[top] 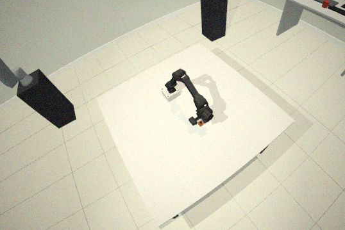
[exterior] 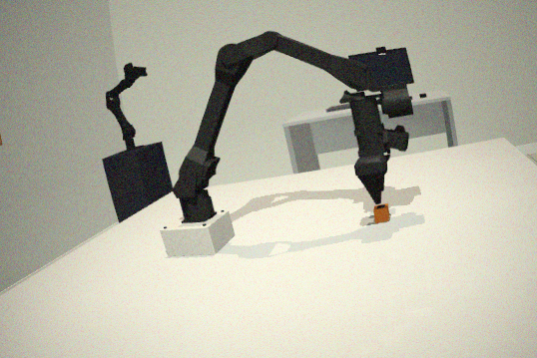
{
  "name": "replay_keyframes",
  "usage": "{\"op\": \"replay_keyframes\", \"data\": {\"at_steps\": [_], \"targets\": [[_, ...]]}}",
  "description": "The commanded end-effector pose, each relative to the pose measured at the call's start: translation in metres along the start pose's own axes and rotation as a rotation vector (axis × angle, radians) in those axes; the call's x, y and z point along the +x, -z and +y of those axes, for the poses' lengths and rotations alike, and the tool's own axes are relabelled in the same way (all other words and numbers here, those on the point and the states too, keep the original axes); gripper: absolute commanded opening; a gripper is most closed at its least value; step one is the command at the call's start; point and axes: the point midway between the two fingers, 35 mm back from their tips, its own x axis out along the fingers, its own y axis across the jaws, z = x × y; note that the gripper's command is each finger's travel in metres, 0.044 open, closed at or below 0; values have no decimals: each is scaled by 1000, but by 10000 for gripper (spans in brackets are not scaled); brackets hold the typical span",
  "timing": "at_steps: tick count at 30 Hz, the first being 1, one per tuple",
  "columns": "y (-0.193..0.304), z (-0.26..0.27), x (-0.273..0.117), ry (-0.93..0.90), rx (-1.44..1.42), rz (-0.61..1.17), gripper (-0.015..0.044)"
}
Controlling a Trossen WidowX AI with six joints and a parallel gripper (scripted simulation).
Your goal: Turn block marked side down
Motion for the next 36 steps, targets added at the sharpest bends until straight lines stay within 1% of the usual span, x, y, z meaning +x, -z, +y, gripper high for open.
{"op": "replay_keyframes", "data": {"at_steps": [1, 22, 34, 36], "targets": [[1, 0, 6, -4, -3, 1, 440], [1, 0, 38, -4, -3, 1, 440], [1, 0, 38, -4, -3, 1, 125], [1, 0, 38, -4, -3, 1, 112]]}}
